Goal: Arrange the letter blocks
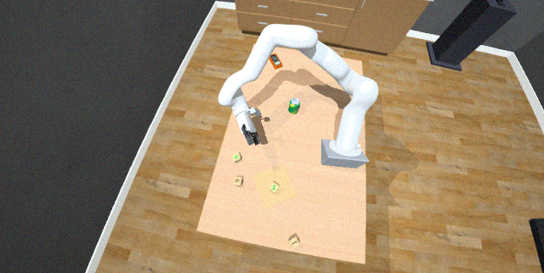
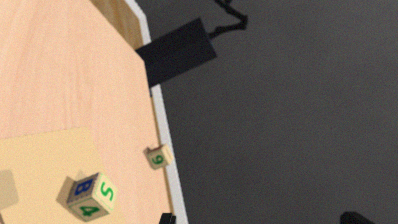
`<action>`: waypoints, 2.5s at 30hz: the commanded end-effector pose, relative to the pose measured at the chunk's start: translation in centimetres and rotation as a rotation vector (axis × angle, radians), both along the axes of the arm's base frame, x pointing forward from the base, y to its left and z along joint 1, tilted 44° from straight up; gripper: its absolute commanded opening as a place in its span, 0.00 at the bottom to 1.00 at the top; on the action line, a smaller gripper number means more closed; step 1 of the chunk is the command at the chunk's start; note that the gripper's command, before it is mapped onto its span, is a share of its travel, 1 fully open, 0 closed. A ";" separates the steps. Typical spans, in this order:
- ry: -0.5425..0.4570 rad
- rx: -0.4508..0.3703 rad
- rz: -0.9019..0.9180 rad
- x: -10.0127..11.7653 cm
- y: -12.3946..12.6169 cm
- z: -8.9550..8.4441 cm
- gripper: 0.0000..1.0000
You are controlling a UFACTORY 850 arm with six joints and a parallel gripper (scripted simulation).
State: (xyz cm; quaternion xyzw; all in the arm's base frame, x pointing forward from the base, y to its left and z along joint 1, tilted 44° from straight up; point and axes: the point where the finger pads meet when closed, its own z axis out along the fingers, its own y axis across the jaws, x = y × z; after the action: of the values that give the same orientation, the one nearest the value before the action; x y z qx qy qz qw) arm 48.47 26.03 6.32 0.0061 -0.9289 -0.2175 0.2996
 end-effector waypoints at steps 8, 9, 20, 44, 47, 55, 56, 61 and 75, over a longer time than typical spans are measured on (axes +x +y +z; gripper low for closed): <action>-0.038 0.019 0.335 -3.4 5.2 -4.8 1.00; -0.041 0.021 0.363 -3.7 5.6 -5.3 1.00; -0.061 0.048 0.654 -7.3 9.3 -9.5 1.00; -0.063 0.128 1.282 -16.1 15.5 -18.8 1.00; -0.057 0.142 1.381 -17.5 16.2 -20.2 1.00; -0.038 0.176 1.600 -20.8 17.6 -23.4 1.00; -0.035 0.180 1.627 -21.2 17.7 -23.8 1.00; -0.021 0.199 1.739 -23.0 18.3 -25.4 1.00; 0.053 0.265 2.137 -29.1 19.5 -31.0 1.00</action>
State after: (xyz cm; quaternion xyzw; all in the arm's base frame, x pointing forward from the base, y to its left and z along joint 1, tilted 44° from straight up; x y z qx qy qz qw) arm 21.01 45.04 -23.17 0.8183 -0.4530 0.0445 0.3510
